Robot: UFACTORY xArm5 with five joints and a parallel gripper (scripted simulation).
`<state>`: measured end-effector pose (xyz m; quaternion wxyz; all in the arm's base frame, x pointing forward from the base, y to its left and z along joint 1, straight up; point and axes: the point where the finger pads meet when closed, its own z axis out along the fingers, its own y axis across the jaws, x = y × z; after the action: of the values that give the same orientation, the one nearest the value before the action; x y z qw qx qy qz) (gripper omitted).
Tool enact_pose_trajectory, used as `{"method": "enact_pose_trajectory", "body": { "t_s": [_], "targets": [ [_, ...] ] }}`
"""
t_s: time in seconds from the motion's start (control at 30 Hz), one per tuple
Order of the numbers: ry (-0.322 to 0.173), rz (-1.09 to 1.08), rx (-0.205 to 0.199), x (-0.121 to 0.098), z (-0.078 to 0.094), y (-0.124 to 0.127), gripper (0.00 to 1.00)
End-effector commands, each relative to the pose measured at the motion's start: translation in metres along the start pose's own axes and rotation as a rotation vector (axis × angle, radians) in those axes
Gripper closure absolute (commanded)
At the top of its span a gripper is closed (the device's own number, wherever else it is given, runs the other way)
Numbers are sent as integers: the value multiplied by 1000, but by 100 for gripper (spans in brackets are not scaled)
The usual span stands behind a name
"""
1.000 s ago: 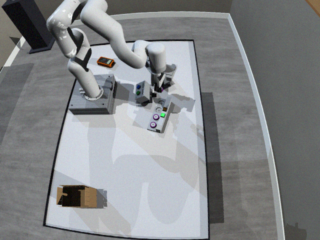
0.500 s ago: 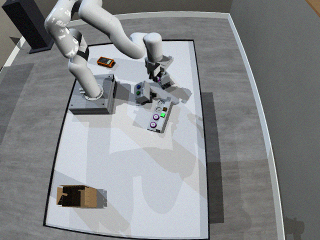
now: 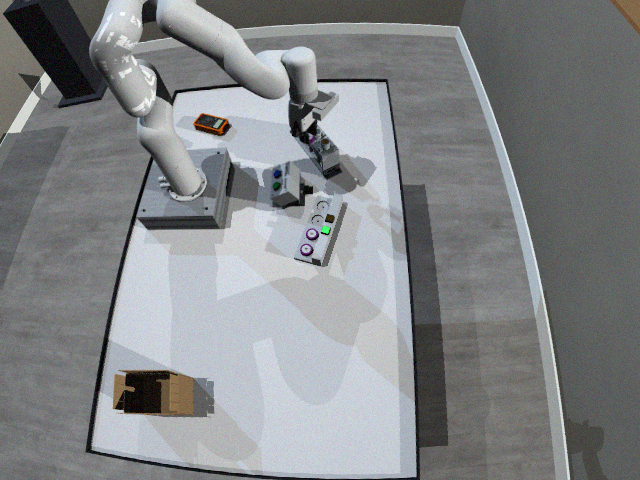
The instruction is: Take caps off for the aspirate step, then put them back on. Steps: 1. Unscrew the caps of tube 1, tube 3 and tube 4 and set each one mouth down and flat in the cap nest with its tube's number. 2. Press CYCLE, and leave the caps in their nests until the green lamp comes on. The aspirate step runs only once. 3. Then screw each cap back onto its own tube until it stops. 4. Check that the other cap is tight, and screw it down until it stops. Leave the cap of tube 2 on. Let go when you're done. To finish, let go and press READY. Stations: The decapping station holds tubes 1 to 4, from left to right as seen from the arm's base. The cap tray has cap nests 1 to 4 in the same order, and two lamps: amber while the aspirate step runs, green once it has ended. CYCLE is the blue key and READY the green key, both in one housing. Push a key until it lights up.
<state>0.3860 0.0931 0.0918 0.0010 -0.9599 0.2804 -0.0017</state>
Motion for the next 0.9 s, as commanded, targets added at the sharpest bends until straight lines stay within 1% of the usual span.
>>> {"method": "enact_pose_trajectory", "body": {
  "t_s": [0.0, 0.3, 0.37, 0.47, 0.7, 0.87],
  "targets": [
    [-1, 2, 6, -23, -1, -27, 100],
    [-1, 2, 7, -59, -2, -64, 100],
    [-1, 2, 7, -59, -2, -64, 100],
    [-1, 2, 7, -76, -2, -82, 100],
    [-1, 2, 7, -103, -2, -110, 100],
    [-1, 2, 7, -103, -2, -111, 100]
  ]
}}
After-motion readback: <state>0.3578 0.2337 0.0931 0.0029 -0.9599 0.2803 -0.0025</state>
